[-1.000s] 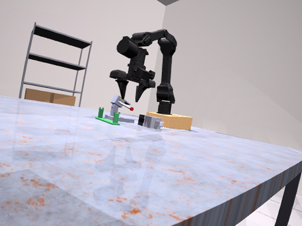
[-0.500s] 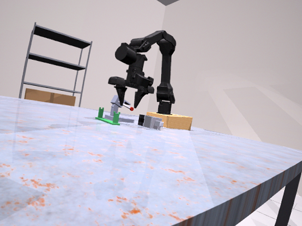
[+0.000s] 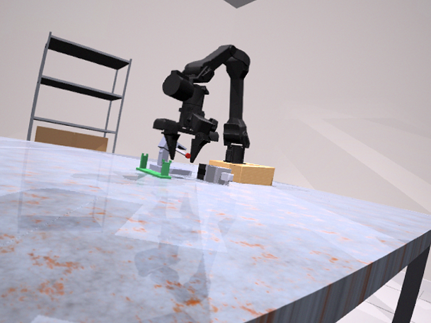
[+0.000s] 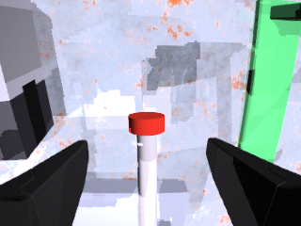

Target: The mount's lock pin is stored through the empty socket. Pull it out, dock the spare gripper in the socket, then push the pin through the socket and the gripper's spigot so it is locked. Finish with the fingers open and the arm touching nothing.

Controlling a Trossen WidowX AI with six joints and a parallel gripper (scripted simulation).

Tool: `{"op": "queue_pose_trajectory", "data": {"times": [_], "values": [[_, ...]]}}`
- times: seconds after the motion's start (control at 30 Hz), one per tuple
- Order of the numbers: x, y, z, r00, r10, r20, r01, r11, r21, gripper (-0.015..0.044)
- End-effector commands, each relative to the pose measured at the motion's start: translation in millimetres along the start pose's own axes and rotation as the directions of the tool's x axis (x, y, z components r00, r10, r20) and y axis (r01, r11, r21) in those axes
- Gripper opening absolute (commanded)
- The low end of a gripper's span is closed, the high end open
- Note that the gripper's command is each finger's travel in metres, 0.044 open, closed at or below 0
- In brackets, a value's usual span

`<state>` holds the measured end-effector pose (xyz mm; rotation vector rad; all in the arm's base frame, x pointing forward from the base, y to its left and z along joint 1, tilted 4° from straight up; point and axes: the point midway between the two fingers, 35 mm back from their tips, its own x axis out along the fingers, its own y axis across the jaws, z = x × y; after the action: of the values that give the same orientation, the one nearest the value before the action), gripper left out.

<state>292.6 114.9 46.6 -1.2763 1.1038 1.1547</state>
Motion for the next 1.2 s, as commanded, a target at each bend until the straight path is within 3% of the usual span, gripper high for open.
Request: {"op": "queue_pose_trajectory", "data": {"times": [0.0, 0.1, 0.47, 0.8, 1.17], "values": [[4.3, 1.9, 0.0, 1.000, 0.008, 0.002, -0.008, 1.000, -0.006, 0.0300], [4.3, 1.9, 0.0, 1.000, 0.008, 0.002, -0.008, 1.000, -0.006, 0.0300], [4.3, 2.0, 0.0, 1.000, 0.008, 0.002, -0.008, 1.000, -0.006, 0.0011], [3.8, 1.4, 0.3, 1.000, 0.008, 0.012, -0.008, 1.000, -0.002, 0.0000], [-6.4, -1.6, 6.1, 0.986, 0.002, 0.164, -0.009, 0.999, 0.038, 0.0000]]}}
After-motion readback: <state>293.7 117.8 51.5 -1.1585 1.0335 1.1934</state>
